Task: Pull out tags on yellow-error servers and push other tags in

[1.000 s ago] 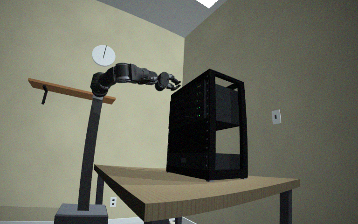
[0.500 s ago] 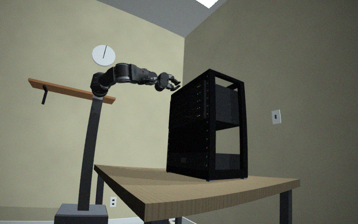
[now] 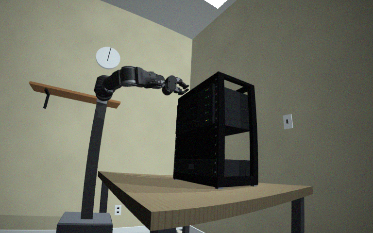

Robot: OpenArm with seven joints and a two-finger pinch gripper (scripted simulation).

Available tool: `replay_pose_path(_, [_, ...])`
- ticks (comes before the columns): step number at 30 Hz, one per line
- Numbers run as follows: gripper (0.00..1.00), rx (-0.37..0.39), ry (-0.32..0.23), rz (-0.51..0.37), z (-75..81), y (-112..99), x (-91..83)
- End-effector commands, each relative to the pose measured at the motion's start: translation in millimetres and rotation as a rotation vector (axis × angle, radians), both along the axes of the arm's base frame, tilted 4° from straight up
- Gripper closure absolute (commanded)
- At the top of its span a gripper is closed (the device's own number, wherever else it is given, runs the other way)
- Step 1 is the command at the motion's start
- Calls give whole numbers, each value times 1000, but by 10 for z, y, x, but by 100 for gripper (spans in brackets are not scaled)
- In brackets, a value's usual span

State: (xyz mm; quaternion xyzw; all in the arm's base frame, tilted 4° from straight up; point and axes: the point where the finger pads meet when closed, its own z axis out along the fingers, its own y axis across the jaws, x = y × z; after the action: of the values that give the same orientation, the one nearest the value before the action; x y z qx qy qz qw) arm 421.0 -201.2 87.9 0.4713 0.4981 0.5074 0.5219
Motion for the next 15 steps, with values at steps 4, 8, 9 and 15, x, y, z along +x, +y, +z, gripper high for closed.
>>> replay_pose_path(4, [90, -4, 1, 2, -7, 2, 167])
replay_pose_path(8, [90, -4, 2, 2, 5, 3, 421])
replay_pose_path(9, [90, -4, 2, 2, 8, 3, 488])
replay_pose_path(15, [90, -3, 3, 2, 20, 5, 803])
